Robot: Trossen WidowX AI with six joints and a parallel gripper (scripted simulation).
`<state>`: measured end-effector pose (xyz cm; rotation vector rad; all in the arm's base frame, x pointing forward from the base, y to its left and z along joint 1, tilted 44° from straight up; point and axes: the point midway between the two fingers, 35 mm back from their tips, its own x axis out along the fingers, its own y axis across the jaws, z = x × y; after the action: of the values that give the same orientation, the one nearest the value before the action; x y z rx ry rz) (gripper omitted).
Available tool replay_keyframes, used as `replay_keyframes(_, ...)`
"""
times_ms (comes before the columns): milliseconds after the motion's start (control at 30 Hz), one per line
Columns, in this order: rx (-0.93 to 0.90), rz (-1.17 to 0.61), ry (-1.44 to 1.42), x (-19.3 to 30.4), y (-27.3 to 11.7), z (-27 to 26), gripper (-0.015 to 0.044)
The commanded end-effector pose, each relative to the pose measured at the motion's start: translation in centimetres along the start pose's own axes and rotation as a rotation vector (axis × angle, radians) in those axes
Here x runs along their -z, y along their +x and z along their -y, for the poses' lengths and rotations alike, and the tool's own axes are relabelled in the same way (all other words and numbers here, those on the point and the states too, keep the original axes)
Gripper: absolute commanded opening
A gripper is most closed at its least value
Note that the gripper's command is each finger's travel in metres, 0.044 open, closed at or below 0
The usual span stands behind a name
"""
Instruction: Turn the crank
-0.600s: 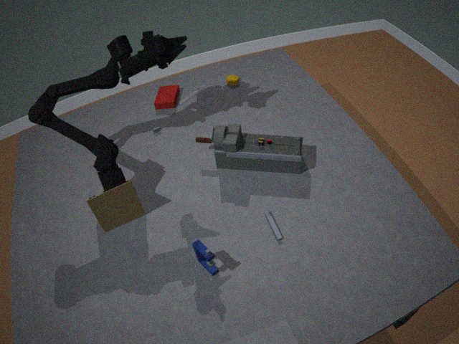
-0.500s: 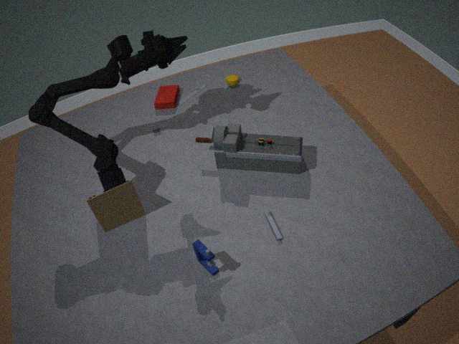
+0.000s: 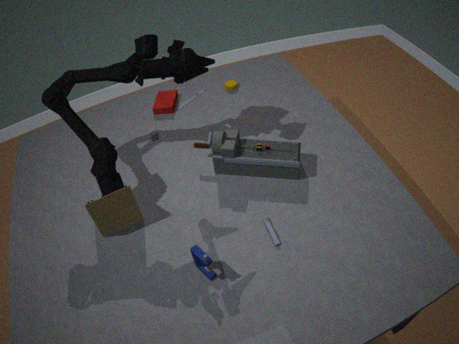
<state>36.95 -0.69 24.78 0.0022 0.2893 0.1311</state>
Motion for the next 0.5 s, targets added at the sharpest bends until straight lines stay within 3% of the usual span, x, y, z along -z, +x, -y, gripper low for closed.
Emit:
replay_keyframes(0, -0.045, -0.090, 0.014, 1.8, 1.6, 0.6, 0.0440)
replay_keyframes(467, -0.209, -0.368, 0.169, 8.8, 5.3, 3.1, 0.0440)
